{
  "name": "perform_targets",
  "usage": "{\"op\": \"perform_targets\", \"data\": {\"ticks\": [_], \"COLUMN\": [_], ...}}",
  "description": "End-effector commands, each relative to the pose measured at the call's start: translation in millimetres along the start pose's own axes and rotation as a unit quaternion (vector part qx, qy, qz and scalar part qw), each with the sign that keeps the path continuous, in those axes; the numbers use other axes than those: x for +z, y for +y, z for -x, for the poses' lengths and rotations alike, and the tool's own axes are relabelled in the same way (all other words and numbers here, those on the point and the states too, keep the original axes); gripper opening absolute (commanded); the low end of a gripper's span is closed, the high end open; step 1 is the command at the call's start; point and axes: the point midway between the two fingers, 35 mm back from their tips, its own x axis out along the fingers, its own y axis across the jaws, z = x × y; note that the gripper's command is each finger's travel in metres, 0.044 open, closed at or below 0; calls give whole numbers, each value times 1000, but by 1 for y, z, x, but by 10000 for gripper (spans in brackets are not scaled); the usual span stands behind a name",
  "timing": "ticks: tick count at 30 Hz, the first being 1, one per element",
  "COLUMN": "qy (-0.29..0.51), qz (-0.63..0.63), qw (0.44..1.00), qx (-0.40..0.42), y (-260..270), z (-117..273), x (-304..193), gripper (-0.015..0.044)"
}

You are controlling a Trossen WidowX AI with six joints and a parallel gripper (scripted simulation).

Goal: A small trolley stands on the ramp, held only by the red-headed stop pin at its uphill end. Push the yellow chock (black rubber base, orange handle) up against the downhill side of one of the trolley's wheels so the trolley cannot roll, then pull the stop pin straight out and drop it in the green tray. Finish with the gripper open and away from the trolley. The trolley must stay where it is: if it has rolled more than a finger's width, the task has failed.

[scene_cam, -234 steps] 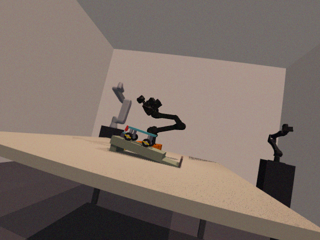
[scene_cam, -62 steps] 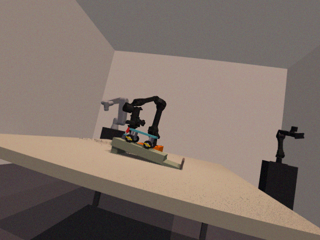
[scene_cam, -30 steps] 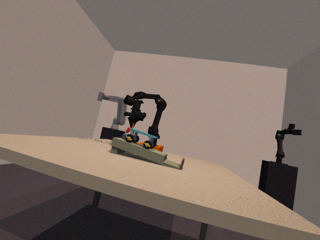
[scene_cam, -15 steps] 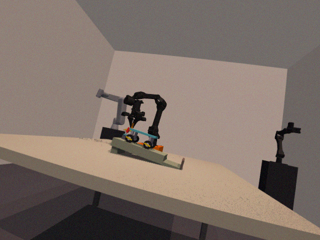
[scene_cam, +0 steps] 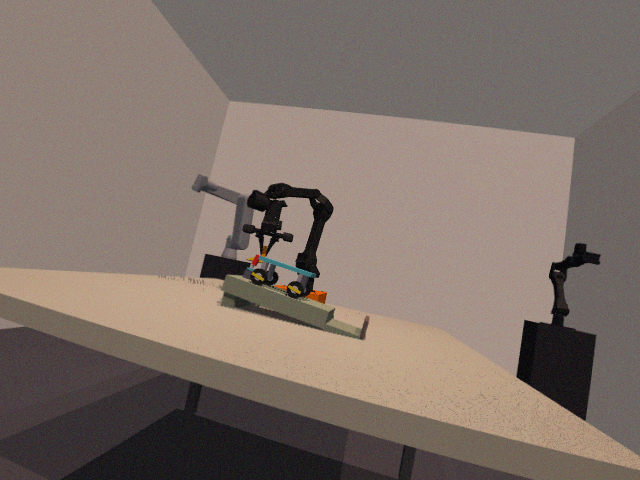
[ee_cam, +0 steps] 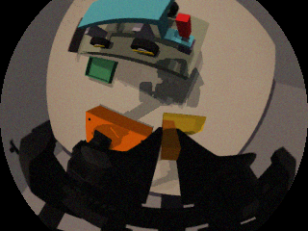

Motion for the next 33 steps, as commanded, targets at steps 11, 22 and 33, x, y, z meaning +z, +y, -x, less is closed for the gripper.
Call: {"op": "perform_targets", "data": {"ticks": [11,22,33], "qy": [3,3,2], "qz": [-155,-155,-155], "qw": [988,988,988], "qx": [-1,1,2], "y": [0,25,57], "z": [0,-1,-2], "x": [-1,17,42], "gripper": [0,0,0]}}
